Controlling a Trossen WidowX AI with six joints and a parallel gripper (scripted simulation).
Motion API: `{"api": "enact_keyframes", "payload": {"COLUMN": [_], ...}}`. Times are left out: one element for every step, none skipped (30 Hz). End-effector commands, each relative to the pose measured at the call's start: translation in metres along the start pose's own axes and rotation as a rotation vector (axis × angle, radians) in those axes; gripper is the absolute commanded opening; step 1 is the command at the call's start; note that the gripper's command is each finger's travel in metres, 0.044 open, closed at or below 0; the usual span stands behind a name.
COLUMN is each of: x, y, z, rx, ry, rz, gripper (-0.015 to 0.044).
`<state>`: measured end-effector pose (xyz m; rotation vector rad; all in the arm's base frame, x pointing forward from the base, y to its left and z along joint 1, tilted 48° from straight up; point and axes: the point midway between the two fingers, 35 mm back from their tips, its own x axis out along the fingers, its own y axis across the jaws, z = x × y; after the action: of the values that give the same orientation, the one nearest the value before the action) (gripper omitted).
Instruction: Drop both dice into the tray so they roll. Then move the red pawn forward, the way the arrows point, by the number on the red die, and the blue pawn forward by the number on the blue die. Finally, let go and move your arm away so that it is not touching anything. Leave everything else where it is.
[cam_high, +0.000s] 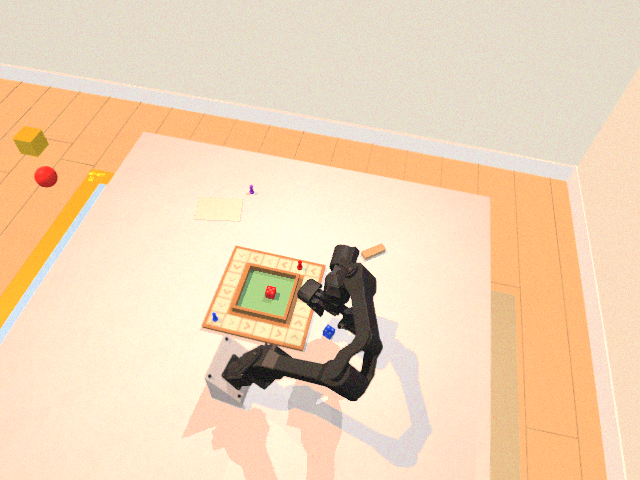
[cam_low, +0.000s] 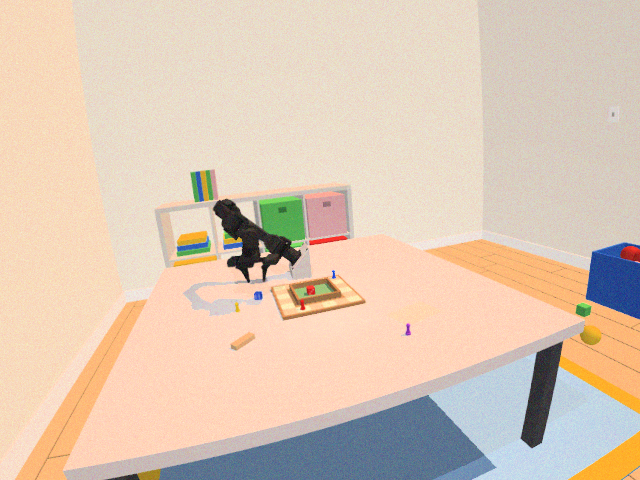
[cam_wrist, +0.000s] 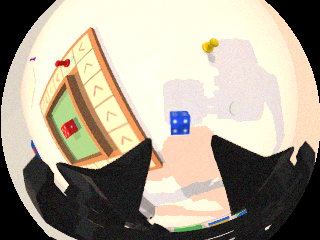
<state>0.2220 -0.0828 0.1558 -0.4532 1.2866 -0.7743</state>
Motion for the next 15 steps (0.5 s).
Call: {"api": "enact_keyframes", "payload": {"x": [0.011, 0.011, 0.012, 0.015, 0.019, 0.023, 0.025, 0.026, 0.026, 0.027, 0.029, 0.030, 0.032, 0.033, 0.035], "y": [-0.002, -0.002, -0.002, -0.002, -0.002, -0.002, -0.002, -0.002, -0.002, -0.002, -0.002, -0.002, -0.002, -0.002, -0.002], "z": [-0.002, -0.002, -0.002, -0.002, -0.002, -0.002, -0.003, -0.003, -0.003, -0.003, -0.003, -0.003, -0.003, -0.003, -0.003], "rx": [0.002, 0.002, 0.002, 0.002, 0.002, 0.002, 0.002, 0.002, 0.002, 0.002, 0.002, 0.002, 0.002, 0.002, 0.002], "ry": [0.004, 0.004, 0.004, 0.004, 0.004, 0.004, 0.004, 0.004, 0.004, 0.004, 0.004, 0.004, 0.004, 0.004, 0.004], "rz": [-0.007, -0.007, -0.007, -0.007, -0.007, -0.008, -0.008, -0.008, -0.008, -0.008, -0.008, -0.008, -0.007, -0.007, -0.007], "gripper": [0.0275, 0.0275, 0.0275, 0.0275, 0.0275, 0.0275, 0.0275, 0.0275, 0.0275, 0.0275, 0.0275, 0.0275, 0.0275, 0.0275, 0.0275]}}
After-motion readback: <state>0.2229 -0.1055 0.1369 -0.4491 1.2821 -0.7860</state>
